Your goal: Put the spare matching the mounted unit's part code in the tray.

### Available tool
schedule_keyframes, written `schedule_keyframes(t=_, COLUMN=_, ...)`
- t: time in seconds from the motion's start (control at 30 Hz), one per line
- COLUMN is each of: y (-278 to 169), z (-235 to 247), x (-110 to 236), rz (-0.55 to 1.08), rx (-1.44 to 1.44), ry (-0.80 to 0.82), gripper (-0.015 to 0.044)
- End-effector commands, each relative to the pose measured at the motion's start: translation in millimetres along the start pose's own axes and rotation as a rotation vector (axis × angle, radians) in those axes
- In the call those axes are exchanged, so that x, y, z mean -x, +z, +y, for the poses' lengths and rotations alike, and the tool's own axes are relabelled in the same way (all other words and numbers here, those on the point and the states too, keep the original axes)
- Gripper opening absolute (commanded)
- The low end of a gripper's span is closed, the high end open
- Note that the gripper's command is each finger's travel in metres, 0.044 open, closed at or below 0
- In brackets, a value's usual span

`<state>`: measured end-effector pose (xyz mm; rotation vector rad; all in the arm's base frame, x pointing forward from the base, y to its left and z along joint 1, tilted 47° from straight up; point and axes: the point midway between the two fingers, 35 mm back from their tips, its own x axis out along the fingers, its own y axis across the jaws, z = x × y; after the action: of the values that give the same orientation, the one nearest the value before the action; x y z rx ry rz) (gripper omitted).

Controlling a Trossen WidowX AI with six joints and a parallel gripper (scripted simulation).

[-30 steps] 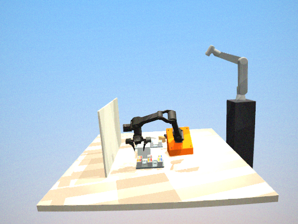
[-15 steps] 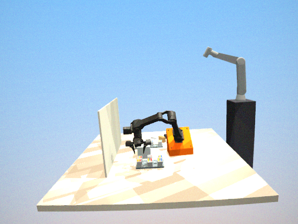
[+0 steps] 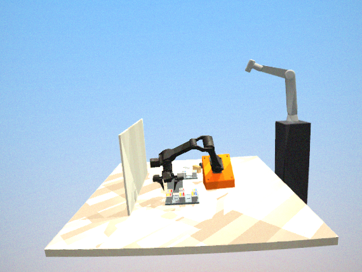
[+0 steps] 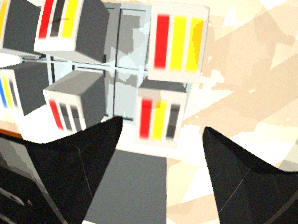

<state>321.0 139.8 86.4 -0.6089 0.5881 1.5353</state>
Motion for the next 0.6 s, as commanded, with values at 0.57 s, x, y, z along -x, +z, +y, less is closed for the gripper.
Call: schedule_keyframes(t=0.57, y=3, z=4, x=-35, rz=-0.009, rx=-0.004, ry=0.003, gripper=0.03)
